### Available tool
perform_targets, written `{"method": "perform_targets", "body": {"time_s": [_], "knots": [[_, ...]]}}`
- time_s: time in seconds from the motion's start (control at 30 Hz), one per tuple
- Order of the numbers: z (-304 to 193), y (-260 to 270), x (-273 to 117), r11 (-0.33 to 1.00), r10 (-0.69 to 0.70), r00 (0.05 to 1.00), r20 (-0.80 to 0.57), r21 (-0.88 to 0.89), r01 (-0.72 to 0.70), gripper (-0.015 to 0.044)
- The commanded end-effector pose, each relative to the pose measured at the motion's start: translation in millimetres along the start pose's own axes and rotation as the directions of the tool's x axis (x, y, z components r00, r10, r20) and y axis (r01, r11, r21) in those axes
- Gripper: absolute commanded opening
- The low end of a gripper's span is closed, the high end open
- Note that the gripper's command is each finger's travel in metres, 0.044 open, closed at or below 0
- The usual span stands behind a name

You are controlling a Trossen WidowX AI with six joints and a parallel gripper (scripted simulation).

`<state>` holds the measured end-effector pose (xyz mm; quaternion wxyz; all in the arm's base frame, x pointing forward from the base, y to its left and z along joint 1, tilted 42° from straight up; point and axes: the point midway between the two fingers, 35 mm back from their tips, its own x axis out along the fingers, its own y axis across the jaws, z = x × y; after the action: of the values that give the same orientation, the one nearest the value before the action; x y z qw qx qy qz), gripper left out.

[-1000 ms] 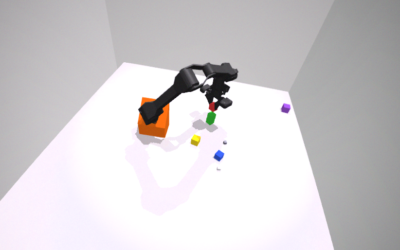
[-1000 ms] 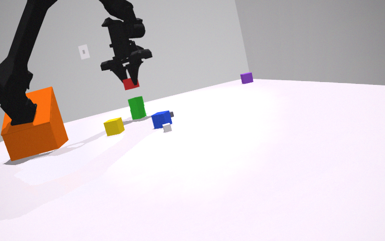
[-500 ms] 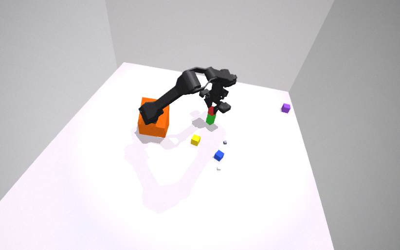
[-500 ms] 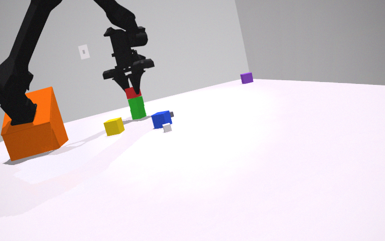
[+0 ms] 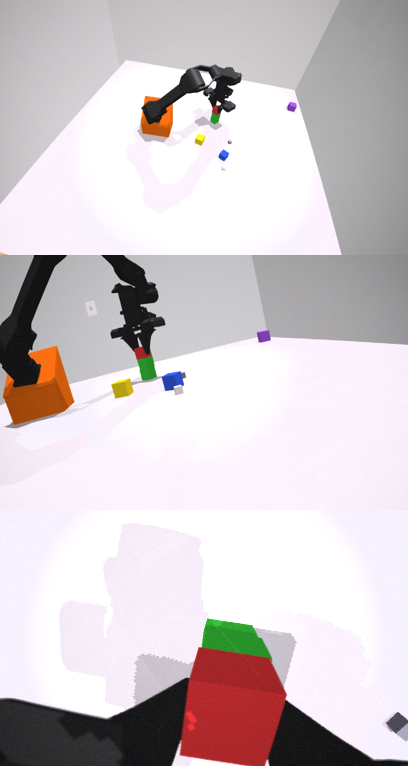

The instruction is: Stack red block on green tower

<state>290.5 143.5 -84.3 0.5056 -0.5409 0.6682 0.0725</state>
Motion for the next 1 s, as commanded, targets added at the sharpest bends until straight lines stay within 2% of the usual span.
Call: {"method": "perform_targets", "body": {"time_s": [0.0, 0.23, 0.77, 0.8, 0.97], "knots": [[0.1, -0.3, 0.6, 1.0, -0.003, 1.0, 0.0, -0.004, 0.003, 0.0], [0.2, -0.5, -4.8, 1.0, -0.002, 1.0, 0.0, -0.004, 0.002, 0.0], [0.0, 0.1, -0.5, 1.0, -0.001, 1.0, 0.0, -0.002, 0.001, 0.042], [0.0, 0.1, -0.5, 1.0, -0.001, 1.0, 0.0, -0.002, 0.001, 0.044], [0.0, 0.1, -0.5, 1.0, -0.001, 1.0, 0.0, -0.002, 0.001, 0.044]]}}
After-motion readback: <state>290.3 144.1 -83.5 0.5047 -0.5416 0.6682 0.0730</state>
